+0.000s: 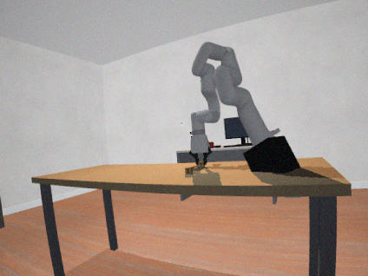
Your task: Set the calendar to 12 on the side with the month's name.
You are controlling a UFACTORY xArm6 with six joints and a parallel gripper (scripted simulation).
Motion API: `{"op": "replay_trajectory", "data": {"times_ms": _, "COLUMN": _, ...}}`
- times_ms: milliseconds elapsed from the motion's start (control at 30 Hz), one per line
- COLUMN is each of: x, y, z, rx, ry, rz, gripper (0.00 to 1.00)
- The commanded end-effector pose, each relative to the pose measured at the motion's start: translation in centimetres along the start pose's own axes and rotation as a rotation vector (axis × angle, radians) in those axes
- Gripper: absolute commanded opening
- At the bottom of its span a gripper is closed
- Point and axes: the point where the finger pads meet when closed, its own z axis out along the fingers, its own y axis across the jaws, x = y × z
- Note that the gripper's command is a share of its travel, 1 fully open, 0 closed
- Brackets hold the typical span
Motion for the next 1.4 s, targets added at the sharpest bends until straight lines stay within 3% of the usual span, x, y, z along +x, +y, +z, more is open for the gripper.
{"op": "replay_trajectory", "data": {"times_ms": 0, "x": 0.0, "y": -0.1, "z": -0.1, "rx": 0.002, "ry": 0.001, "rz": 0.0, "gripper": 0.43}}
{"op": "replay_trajectory", "data": {"times_ms": 67, "x": 0.0, "y": -0.1, "z": -0.1, "rx": 0.002, "ry": 0.001, "rz": 0.0, "gripper": 0.47}}
{"op": "replay_trajectory", "data": {"times_ms": 600, "x": 0.0, "y": -0.1, "z": -0.5, "rx": 0.002, "ry": 0.001, "rz": 0.0, "gripper": 0.47}}
{"op": "replay_trajectory", "data": {"times_ms": 900, "x": 0.0, "y": -0.1, "z": -3.2, "rx": 0.002, "ry": 0.001, "rz": 0.0, "gripper": 0.47}}
{"op": "replay_trajectory", "data": {"times_ms": 1200, "x": 0.0, "y": -0.1, "z": -7.9, "rx": 0.002, "ry": 0.001, "rz": 0.0, "gripper": 0.47}}
{"op": "replay_trajectory", "data": {"times_ms": 1367, "x": 0.0, "y": -0.1, "z": -9.0, "rx": 0.002, "ry": 0.001, "rz": 0.0, "gripper": 0.47}}
